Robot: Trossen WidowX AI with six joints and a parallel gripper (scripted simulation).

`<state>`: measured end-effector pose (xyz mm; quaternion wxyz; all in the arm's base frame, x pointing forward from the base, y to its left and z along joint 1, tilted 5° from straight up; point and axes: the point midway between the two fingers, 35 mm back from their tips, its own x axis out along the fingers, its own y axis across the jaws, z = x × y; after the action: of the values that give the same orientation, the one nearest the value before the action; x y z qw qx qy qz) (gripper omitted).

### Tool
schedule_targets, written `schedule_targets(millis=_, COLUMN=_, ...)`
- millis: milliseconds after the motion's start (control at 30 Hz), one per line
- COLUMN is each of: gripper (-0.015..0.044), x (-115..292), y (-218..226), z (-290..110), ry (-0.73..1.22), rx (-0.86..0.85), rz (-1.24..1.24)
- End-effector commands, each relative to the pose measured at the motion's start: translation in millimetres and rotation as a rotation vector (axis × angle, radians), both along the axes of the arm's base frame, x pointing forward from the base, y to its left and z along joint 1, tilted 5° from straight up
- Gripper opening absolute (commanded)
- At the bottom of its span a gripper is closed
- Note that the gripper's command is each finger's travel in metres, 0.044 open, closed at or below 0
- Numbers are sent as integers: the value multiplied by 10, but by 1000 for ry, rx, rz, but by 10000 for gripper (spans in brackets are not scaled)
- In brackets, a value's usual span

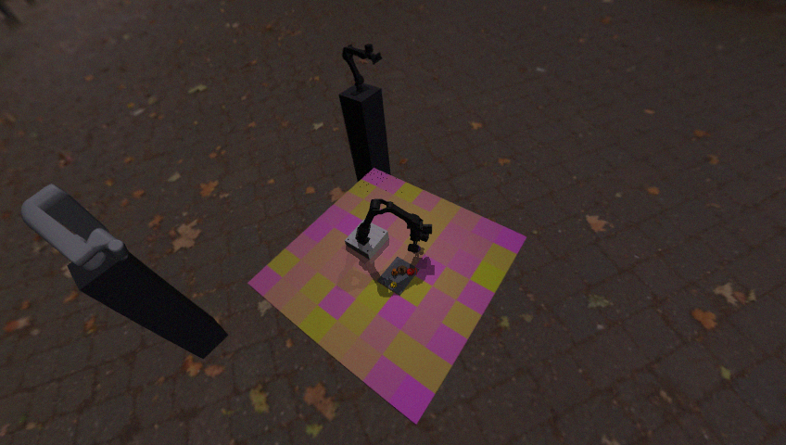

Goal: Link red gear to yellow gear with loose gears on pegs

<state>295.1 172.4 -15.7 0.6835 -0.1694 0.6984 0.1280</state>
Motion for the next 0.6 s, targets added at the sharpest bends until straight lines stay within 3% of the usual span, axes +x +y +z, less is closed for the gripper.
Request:
schedule_targets(millis=0, gripper=440, x=-13, y=-4, z=-32, ry=3, rx=1, rz=-4)
schedule_targets(millis=33, gripper=440, x=-13, y=-4, z=-32, ry=3, rx=1, rz=-4)
schedule_targets(millis=500, gripper=72, x=-13, y=-4, z=-32, ry=3, rx=1, rz=-4)
schedule_targets(millis=567, gripper=59, x=-13, y=-4, z=-32, ry=3, rx=1, rz=-4)
